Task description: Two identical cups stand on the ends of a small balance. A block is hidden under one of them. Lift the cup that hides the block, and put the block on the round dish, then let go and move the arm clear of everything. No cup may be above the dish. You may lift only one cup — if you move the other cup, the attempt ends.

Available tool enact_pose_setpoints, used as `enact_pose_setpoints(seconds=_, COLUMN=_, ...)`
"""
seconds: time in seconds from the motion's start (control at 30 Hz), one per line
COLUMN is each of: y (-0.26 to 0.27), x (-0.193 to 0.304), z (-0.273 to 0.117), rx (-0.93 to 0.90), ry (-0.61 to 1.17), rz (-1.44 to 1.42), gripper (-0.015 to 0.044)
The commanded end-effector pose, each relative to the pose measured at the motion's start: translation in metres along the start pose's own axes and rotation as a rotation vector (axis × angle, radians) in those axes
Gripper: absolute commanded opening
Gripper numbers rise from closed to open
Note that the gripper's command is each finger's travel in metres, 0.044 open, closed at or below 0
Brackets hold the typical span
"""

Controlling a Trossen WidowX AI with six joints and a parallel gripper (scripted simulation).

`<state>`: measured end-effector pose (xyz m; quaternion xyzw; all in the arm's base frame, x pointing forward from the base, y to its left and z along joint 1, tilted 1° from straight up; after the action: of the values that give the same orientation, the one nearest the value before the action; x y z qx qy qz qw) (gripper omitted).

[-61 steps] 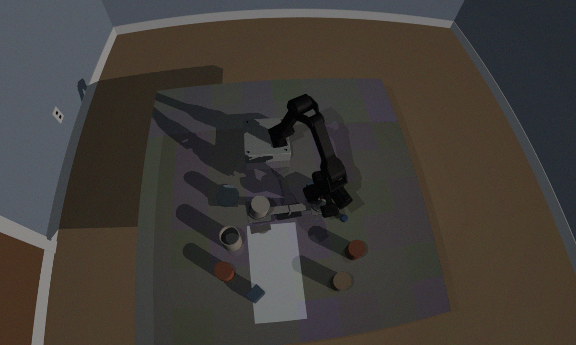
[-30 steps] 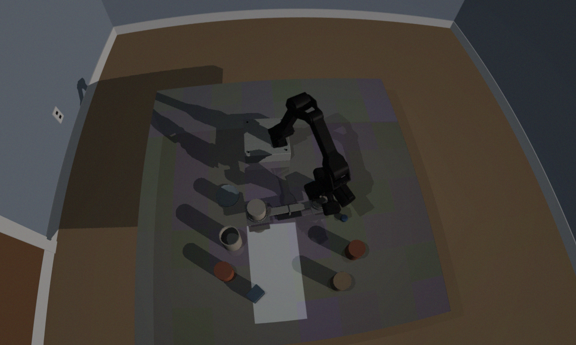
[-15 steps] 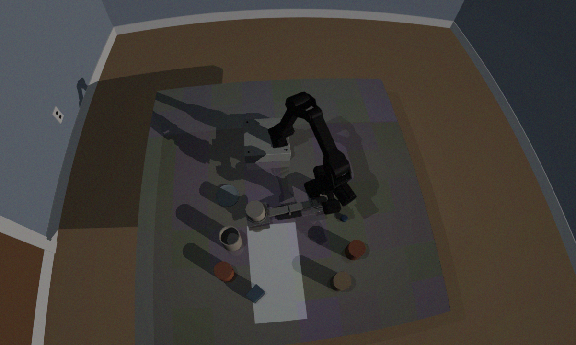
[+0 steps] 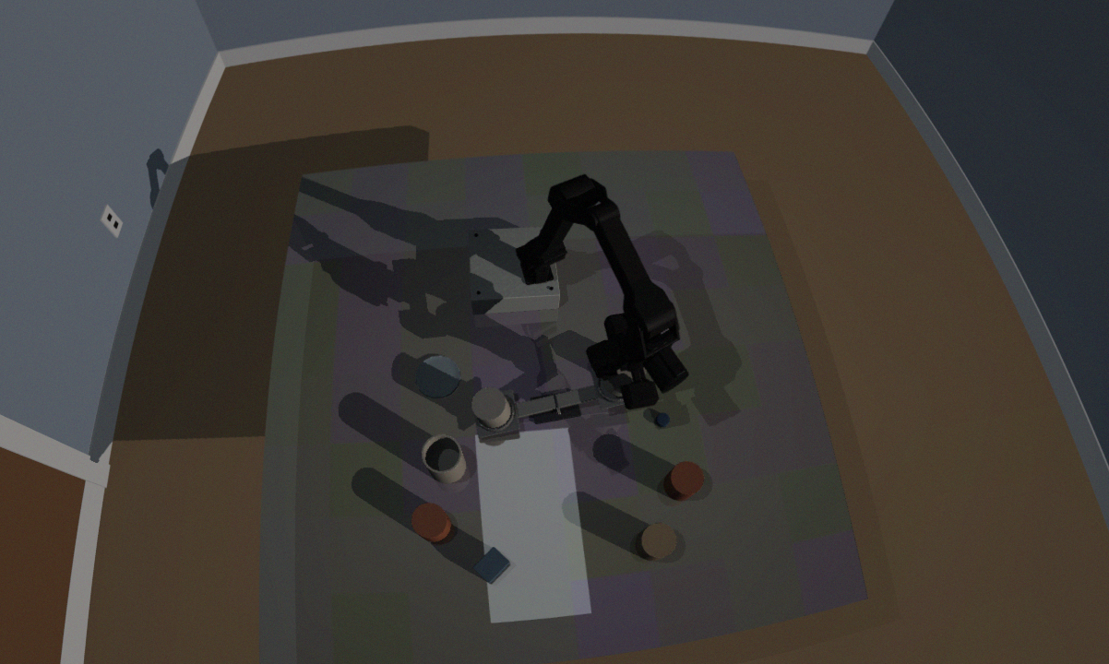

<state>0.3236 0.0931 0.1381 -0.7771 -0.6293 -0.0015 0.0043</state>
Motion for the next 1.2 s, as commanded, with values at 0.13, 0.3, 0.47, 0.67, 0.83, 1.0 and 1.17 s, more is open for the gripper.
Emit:
enact_pose_setpoints(seconds=0.13, y=0.002, x=0.005, z=-0.016, rx=-0.02, ry=0.028, rz=-0.009, gripper=0.0)
enact_pose_setpoints(seconds=0.3, y=0.001, x=0.005, z=-0.023, rx=-0.02, ry=0.028, rz=-0.009, gripper=0.0)
enact_pose_setpoints(seconds=0.47, y=0.0, x=0.004, z=-0.029, rx=-0.02, ry=0.028, rz=-0.009, gripper=0.0)
enact_pose_setpoints(seconds=0.67, y=-0.001, x=0.003, z=-0.037, rx=-0.02, ry=0.028, rz=-0.009, gripper=0.0)
enact_pose_setpoints(seconds=0.83, y=-0.002, x=0.003, z=-0.043, rx=-0.02, ry=0.028, rz=-0.009, gripper=0.0)
enact_pose_setpoints(seconds=1.0, y=-0.003, x=0.002, z=-0.049, rx=-0.02, ry=0.028, rz=-0.009, gripper=0.0)
enact_pose_setpoints(seconds=1.17, y=-0.004, x=0.001, z=-0.055, rx=-0.02, ry=0.028, rz=-0.009, gripper=0.0)
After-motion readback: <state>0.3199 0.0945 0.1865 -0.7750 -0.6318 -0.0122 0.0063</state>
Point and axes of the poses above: the point midway between the two fingers, 35 mm back from their tips, its own z axis out along the fingers, its own y axis across the jaws, x = y × z, the point moved 4 cm from there along -z, back along the fingers, and after that the axes turned 8 degrees about z, right-handed, at the moved point
